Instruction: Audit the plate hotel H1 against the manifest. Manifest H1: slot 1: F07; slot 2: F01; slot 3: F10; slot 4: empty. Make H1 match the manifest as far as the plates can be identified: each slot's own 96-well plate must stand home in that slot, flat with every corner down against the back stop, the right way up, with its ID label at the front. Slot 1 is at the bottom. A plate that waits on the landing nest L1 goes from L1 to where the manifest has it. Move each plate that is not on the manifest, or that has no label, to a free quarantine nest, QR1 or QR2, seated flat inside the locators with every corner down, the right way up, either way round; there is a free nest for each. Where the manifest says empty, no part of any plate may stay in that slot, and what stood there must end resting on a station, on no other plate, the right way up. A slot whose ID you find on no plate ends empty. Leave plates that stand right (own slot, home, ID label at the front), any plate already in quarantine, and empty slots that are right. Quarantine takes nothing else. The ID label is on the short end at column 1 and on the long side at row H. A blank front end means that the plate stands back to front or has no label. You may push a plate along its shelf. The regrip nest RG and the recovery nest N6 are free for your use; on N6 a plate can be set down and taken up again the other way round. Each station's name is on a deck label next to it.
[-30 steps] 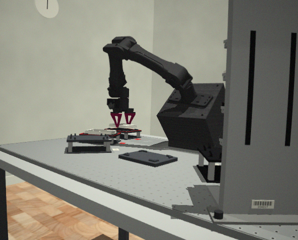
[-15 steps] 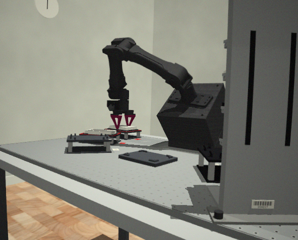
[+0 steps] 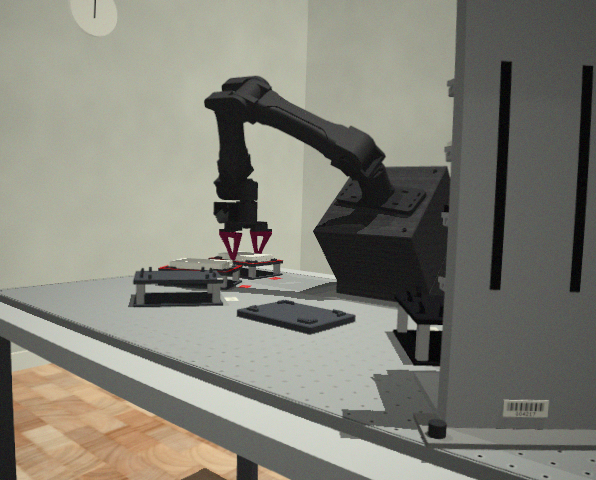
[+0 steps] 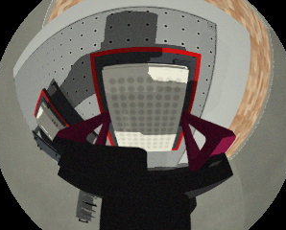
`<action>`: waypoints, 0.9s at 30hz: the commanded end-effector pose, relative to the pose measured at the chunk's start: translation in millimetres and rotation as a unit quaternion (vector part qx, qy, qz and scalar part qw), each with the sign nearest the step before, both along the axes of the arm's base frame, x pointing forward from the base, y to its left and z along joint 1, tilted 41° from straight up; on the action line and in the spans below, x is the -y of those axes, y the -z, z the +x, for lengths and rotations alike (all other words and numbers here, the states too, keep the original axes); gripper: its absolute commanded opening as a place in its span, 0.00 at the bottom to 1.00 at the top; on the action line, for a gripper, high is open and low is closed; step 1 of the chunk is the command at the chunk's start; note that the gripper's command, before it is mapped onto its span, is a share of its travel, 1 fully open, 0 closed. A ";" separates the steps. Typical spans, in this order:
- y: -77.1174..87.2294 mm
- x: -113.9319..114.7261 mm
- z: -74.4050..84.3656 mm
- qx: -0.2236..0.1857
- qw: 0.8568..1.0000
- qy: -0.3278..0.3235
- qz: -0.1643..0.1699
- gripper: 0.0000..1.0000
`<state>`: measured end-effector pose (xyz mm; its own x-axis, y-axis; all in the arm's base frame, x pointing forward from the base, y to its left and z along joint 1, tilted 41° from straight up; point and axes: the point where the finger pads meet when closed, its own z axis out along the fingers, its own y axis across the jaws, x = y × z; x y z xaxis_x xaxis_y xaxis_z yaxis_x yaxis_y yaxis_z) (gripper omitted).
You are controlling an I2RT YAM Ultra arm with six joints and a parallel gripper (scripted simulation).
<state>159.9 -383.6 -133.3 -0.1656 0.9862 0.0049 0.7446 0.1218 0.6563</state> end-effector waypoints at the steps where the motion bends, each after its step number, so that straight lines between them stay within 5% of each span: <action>1: -2.9 3.7 -2.5 0.001 1.000 0.004 -0.004 1.00; 13: -12.9 5.0 -11.1 0.000 1.000 0.004 -0.005 1.00; 27: -48.1 9.9 -41.5 0.000 1.000 0.004 -0.005 1.00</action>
